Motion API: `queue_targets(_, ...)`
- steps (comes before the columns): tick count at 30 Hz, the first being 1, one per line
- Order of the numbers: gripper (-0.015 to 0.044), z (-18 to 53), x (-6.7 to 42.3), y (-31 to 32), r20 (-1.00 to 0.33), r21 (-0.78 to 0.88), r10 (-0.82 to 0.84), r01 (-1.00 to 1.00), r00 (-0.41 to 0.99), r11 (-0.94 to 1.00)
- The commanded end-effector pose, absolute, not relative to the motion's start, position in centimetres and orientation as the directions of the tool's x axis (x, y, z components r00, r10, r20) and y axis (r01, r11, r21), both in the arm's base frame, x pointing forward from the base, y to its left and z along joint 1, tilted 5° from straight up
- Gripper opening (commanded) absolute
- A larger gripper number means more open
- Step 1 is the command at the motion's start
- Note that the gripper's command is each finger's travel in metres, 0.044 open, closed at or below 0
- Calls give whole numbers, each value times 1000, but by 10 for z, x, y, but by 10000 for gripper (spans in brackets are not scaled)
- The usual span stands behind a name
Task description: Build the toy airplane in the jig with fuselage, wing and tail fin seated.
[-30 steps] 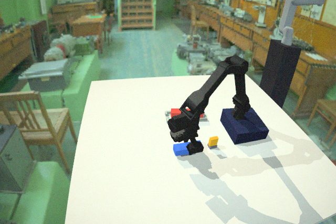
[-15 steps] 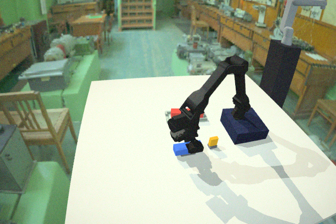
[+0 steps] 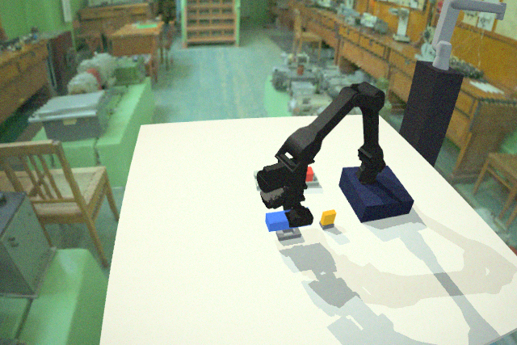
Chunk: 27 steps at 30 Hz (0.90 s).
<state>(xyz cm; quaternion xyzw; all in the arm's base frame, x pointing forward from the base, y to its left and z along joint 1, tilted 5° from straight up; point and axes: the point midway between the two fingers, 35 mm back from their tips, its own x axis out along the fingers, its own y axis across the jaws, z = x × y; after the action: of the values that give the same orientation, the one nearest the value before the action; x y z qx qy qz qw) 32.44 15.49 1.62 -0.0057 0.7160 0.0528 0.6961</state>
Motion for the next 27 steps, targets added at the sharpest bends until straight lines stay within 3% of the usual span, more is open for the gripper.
queue_targets(1,0,31,328,155,-998,69,68,-87,-19,994)
queue_targets(27,0,105,322,149,-997,66,63,-94,-33,993)
